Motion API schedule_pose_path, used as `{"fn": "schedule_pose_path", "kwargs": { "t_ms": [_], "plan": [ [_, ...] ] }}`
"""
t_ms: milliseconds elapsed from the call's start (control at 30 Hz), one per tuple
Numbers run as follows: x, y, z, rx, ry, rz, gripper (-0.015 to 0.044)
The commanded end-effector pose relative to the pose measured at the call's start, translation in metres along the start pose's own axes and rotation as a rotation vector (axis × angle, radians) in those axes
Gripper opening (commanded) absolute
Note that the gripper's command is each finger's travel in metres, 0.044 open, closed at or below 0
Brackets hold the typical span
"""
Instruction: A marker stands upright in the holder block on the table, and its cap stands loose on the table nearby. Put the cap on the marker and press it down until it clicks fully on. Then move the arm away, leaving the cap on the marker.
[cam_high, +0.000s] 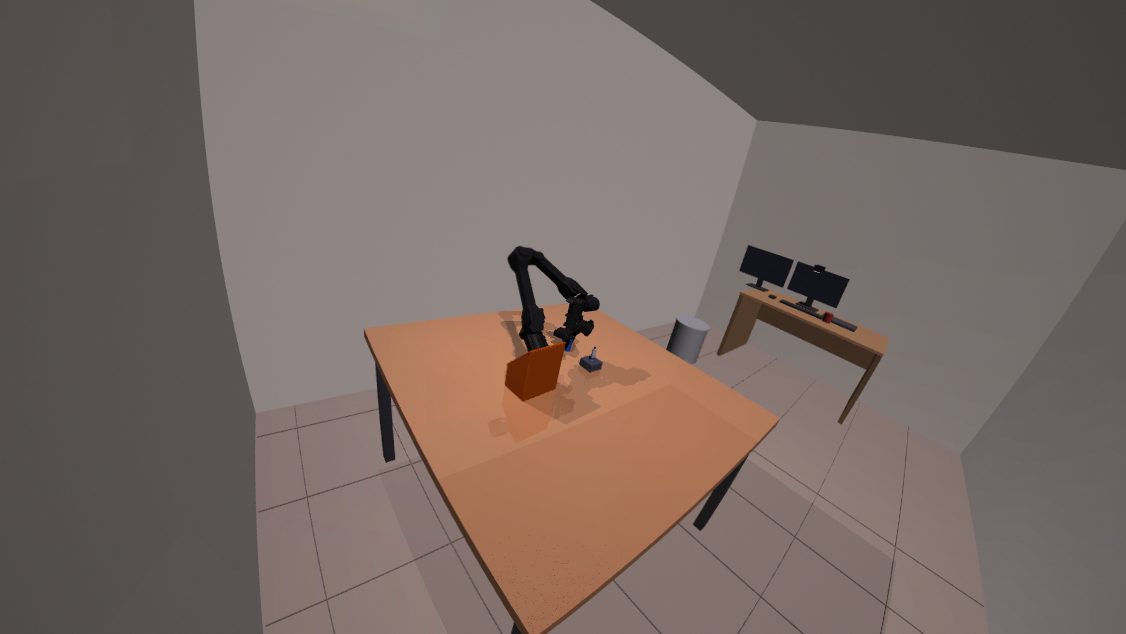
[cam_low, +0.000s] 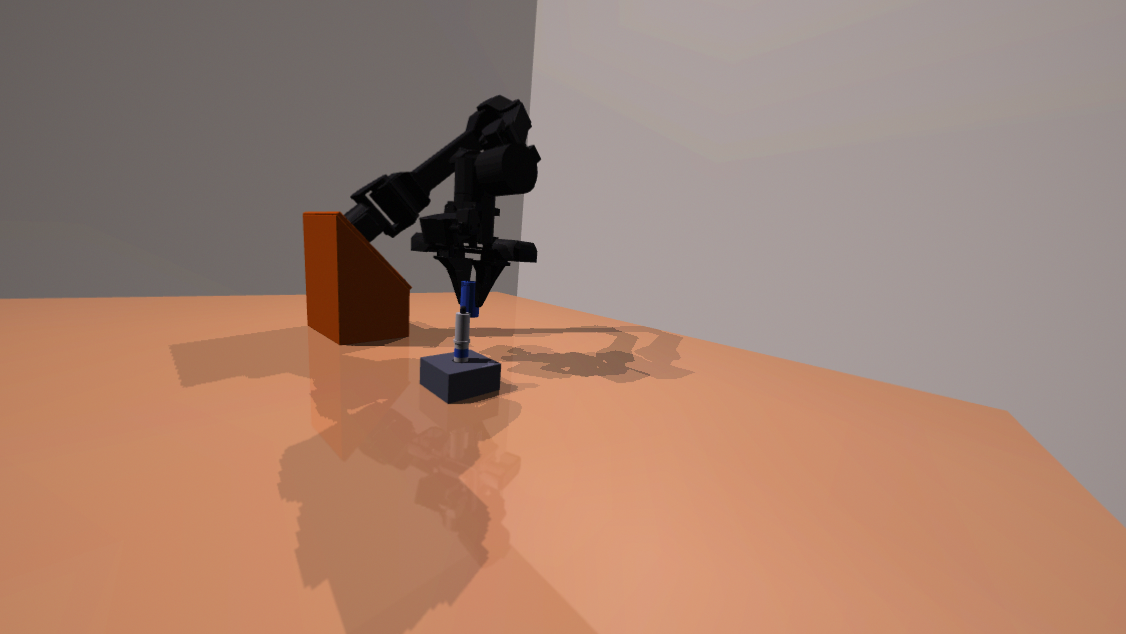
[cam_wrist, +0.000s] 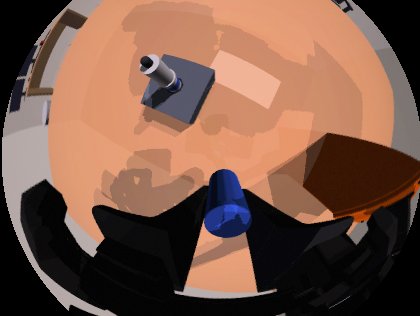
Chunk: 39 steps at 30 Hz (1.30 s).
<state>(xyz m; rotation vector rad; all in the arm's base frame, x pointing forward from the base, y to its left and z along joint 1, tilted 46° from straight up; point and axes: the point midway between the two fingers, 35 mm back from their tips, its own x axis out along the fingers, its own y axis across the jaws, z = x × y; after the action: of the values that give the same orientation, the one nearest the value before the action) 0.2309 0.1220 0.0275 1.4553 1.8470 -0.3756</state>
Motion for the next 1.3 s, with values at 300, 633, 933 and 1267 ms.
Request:
{"fn": "schedule_pose_path", "kwargs": {
  "t_ms": [300, 633, 933, 1267],
  "plan": [
    [-0.013, 0.022, 0.022, 0.002, -0.006, -0.003, 0.0000],
    [-0.024, 0.037, 0.040, -0.001, -0.008, -0.002, 0.0000],
    [-0.034, 0.048, 0.058, -0.001, -0.008, -0.002, 0.0000],
    [-0.045, 0.059, 0.079, -0.001, -0.006, -0.001, 0.0000]
  ]
}}
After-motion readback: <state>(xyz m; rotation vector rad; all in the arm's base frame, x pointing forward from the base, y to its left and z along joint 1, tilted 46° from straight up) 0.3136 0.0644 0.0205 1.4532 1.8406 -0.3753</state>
